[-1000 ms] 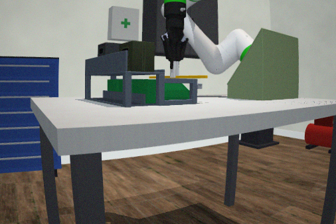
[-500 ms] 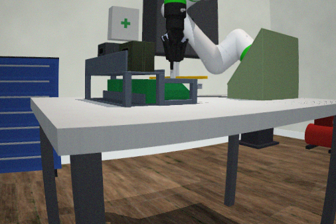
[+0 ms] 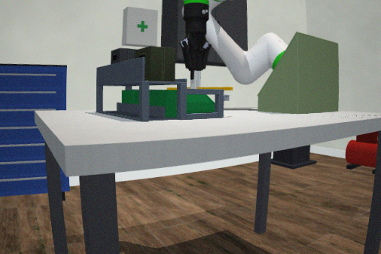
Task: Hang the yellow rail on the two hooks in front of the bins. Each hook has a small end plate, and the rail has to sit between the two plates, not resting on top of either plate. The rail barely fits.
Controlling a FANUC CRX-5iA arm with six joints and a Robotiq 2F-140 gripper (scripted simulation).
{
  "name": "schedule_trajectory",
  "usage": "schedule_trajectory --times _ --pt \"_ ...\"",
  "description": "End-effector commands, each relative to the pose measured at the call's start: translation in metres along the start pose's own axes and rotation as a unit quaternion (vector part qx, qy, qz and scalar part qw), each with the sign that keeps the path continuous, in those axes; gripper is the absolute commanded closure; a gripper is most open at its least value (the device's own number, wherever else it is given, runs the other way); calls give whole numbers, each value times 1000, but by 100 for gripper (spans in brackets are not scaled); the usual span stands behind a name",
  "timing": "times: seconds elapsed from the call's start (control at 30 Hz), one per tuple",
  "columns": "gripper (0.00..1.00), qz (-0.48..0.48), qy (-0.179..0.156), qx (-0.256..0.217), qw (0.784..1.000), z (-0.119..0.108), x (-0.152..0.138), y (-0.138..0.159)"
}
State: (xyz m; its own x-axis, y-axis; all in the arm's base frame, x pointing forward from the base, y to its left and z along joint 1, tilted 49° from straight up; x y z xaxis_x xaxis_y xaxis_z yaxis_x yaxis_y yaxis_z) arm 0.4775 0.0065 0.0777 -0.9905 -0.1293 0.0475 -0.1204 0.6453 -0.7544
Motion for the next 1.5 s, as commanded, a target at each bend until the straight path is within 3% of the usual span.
schedule_trajectory --times 0.0,0.83,1.0,1.47 --pt "100 0 0 0 1000 0 -1 0" --pt "100 0 0 0 1000 3 -12 0" --pt "100 0 0 0 1000 7 -30 -1" --pt "100 0 1 0 1000 10 -29 -1"
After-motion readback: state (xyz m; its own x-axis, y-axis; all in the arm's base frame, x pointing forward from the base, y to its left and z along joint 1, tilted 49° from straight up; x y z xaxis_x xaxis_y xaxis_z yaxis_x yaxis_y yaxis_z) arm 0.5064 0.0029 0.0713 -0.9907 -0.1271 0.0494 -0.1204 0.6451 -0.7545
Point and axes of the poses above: the point where the finger pads meet when closed, its own z axis out along the fingers, its own x axis across the jaws, y = z × x, the point moved 7 cm from there along -z, back along the fingers, and after that the axes turned 2 degrees about -z, right-handed, at the moved point
